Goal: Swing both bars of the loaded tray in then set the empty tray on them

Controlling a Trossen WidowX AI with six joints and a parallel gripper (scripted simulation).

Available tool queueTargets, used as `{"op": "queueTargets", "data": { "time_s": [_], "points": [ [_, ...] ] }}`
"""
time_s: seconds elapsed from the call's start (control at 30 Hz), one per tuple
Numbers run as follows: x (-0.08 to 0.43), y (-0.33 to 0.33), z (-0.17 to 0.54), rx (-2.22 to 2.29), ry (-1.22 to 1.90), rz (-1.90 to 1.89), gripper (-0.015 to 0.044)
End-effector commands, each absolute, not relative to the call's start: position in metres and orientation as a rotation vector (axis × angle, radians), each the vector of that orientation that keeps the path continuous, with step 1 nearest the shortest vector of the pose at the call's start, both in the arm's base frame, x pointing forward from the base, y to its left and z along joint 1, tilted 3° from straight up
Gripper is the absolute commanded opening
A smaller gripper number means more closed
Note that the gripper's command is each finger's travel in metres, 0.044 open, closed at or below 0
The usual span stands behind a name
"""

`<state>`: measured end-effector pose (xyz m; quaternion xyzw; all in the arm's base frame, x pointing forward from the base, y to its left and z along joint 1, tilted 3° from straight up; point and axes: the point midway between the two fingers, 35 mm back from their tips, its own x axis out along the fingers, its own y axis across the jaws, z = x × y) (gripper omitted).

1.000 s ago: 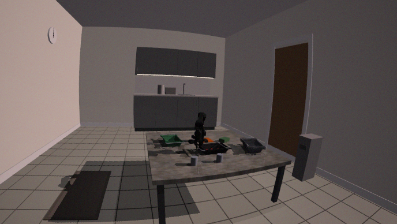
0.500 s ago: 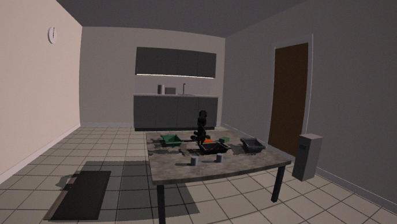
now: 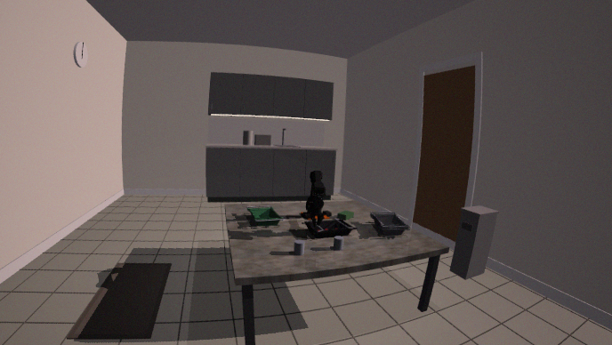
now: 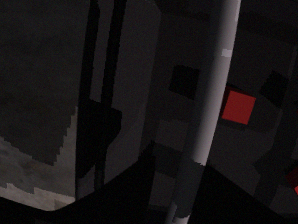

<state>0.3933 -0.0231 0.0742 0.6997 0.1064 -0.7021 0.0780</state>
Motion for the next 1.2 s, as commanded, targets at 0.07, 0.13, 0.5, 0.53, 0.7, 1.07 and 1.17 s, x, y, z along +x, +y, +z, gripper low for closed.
{"op": "queueTargets", "data": {
  "time_s": [0.07, 0.13, 0.5, 0.53, 0.7, 1.07, 1.17],
  "points": [
    [0.394, -0.024, 0.083, 2.103, 0.301, -2.103, 0.0084],
    [0.394, -0.025, 0.091, 2.103, 0.301, -2.102, 0.0084],
    [0.395, -0.027, 0.107, 2.105, 0.305, -2.106, 0.0084],
    [0.395, -0.027, 0.107, 2.105, 0.305, -2.106, 0.0084],
    [0.395, -0.027, 0.107, 2.105, 0.305, -2.106, 0.0084],
    [0.395, -0.027, 0.107, 2.105, 0.305, -2.106, 0.0084],
    [0.395, -0.027, 0.107, 2.105, 0.305, -2.106, 0.0006]
  ]
}}
